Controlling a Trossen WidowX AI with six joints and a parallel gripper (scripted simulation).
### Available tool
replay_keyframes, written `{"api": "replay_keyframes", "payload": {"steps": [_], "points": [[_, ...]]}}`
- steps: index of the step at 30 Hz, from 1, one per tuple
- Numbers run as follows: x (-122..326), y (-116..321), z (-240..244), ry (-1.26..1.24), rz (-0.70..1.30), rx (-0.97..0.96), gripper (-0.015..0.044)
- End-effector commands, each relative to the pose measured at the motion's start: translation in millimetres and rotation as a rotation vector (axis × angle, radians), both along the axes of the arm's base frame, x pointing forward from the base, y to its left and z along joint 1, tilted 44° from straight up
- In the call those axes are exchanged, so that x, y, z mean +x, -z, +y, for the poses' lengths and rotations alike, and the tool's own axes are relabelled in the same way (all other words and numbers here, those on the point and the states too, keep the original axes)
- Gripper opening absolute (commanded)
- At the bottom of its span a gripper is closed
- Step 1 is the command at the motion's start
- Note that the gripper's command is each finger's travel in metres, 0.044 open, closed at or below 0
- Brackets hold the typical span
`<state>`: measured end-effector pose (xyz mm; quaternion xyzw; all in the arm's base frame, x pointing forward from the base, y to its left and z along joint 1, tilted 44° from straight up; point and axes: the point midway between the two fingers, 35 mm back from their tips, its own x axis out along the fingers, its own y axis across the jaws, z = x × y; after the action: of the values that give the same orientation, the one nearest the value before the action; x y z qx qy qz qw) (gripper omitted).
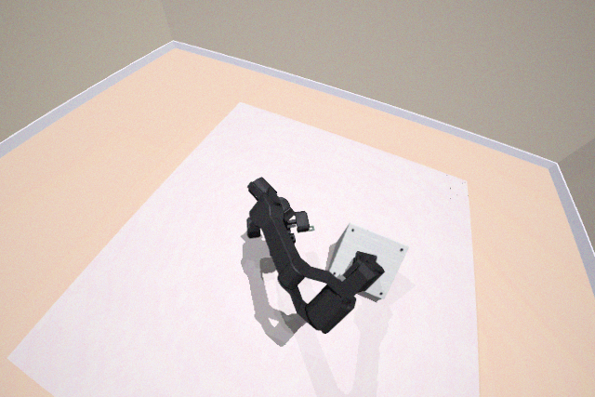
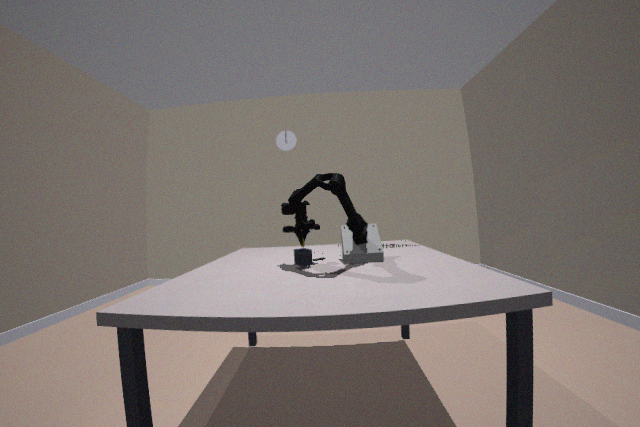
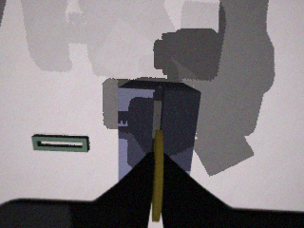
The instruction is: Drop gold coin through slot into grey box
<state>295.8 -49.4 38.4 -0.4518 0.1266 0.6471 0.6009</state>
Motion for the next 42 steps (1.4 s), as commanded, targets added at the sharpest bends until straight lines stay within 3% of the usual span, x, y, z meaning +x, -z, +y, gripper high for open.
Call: {"api": "replay_keyframes", "payload": {"steps": [1, 23, 29, 38, 42], "points": [[0.6, 1.7, 2.7, 0.001, 0.004, 0.005, 0.0], [1.3, 8.6, 9.5, 0.002, 0.004, 0.006, 0.0], [1.4, 7.3, 6.9, 0.0, -0.001, 0.0, 0.0157], [1.4, 7.3, 6.9, 0.0, -0.001, 0.0, 0.0161], [0.0, -0.7, -0.8, 0.001, 0.0, 0.0, 0.0266]]}}
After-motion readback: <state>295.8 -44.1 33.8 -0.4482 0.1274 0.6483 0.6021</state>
